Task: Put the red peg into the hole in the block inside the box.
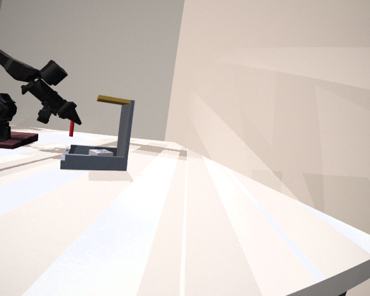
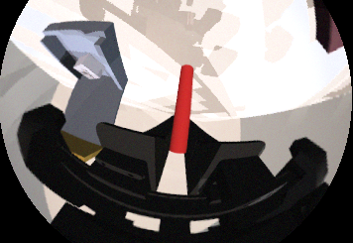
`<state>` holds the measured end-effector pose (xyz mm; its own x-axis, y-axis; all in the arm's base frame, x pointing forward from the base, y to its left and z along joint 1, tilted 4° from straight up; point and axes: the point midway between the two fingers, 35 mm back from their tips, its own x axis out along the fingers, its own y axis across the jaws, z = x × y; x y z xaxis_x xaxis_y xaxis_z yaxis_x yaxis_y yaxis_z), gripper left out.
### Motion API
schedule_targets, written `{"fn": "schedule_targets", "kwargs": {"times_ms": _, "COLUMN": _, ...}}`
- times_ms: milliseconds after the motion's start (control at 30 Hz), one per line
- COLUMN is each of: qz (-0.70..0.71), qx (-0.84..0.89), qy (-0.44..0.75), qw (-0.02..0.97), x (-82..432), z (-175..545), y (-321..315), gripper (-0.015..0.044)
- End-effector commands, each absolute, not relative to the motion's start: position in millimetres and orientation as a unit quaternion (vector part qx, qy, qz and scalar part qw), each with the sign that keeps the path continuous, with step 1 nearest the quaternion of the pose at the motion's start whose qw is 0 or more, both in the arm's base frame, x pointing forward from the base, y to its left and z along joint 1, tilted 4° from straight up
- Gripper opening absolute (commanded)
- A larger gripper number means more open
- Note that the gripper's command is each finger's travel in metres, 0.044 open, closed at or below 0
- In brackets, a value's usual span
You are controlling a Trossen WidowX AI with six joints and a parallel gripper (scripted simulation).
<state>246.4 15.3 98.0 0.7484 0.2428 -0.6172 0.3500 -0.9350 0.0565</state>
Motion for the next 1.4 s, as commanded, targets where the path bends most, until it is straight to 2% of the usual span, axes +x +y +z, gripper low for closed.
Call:
{"fn": "schedule_targets", "kwargs": {"times_ms": 0, "qz": -0.314, "qx": 0.933, "qy": 0.156, "qw": 0.087, "x": 251, "z": 103, "y": 10, "gripper": 0.0000}}
{"fn": "schedule_targets", "kwargs": {"times_ms": 1367, "qz": -0.320, "qx": 0.938, "qy": 0.106, "qw": 0.076, "x": 280, "z": 114, "y": -64, "gripper": 0.0000}}
